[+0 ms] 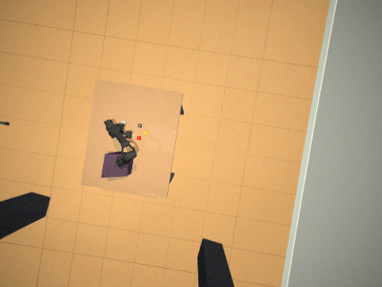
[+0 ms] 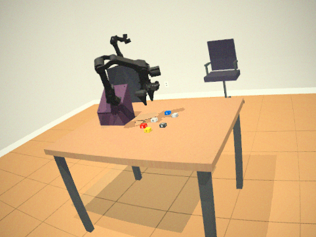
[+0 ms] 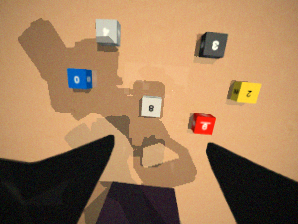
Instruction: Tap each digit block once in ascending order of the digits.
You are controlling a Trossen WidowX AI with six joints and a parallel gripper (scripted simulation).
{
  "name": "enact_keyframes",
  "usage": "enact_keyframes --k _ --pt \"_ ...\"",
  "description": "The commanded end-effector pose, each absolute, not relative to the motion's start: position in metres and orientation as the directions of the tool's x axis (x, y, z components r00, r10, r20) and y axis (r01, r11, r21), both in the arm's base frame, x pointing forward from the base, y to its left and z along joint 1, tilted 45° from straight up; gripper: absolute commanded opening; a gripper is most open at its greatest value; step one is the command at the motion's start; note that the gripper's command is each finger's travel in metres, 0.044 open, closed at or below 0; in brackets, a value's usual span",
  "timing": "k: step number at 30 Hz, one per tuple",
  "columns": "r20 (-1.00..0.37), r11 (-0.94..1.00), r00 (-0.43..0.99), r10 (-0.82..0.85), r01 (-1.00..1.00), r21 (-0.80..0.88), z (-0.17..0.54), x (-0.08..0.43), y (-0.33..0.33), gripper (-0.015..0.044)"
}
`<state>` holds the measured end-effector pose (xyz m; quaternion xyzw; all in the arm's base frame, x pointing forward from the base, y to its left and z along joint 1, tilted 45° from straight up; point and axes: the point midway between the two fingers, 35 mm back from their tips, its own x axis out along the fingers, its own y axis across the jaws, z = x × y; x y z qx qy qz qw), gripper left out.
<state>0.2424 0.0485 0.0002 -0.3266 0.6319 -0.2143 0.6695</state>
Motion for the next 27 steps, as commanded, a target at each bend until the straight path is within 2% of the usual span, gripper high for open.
enact_keyframes --k 1,18,27 --pt "-0.711 0.703 0.115 -0.694 -0.110 -0.703 -0.003 0.246 0.054 0.0400" --pt "-0.711 0.703 0.116 -0.693 -0.110 -0.703 -0.004 0.246 0.056 0.0400" --pt "-0.715 0.706 0.127 -0.688 -0.114 -0.699 -0.070 0.266 0.129 0.0400"
